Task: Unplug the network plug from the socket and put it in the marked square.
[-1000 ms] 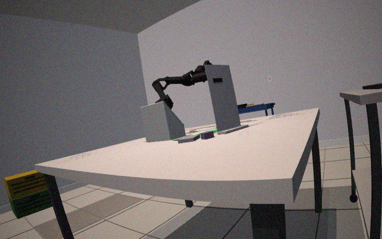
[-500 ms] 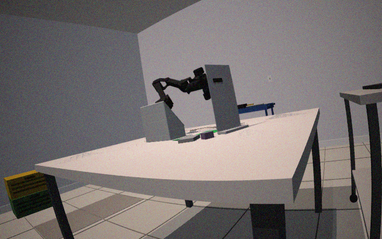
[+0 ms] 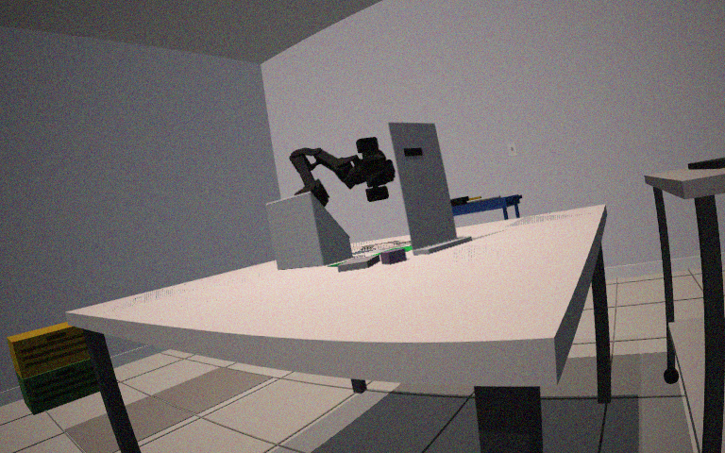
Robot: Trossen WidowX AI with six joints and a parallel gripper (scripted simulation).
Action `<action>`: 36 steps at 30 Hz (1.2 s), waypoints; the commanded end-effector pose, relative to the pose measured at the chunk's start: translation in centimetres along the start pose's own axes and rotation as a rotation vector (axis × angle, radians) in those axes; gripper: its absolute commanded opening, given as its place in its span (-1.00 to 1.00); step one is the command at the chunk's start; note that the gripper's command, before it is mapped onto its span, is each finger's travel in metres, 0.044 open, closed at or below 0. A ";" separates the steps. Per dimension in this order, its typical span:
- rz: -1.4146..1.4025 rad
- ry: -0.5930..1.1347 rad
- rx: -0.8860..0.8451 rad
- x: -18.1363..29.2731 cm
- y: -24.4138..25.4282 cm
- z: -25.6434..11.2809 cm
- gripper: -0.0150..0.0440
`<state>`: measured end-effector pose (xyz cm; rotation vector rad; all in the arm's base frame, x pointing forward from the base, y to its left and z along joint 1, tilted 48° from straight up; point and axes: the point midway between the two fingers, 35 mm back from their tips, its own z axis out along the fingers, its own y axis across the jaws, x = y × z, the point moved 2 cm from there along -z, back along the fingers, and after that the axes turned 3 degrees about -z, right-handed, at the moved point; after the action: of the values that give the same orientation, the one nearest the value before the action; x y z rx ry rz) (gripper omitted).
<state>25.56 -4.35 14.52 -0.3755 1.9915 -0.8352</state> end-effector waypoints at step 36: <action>-0.013 0.006 0.003 -1.7 -0.1 7.0 0.04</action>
<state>31.91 -6.26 13.11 -0.3763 1.9997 -0.8477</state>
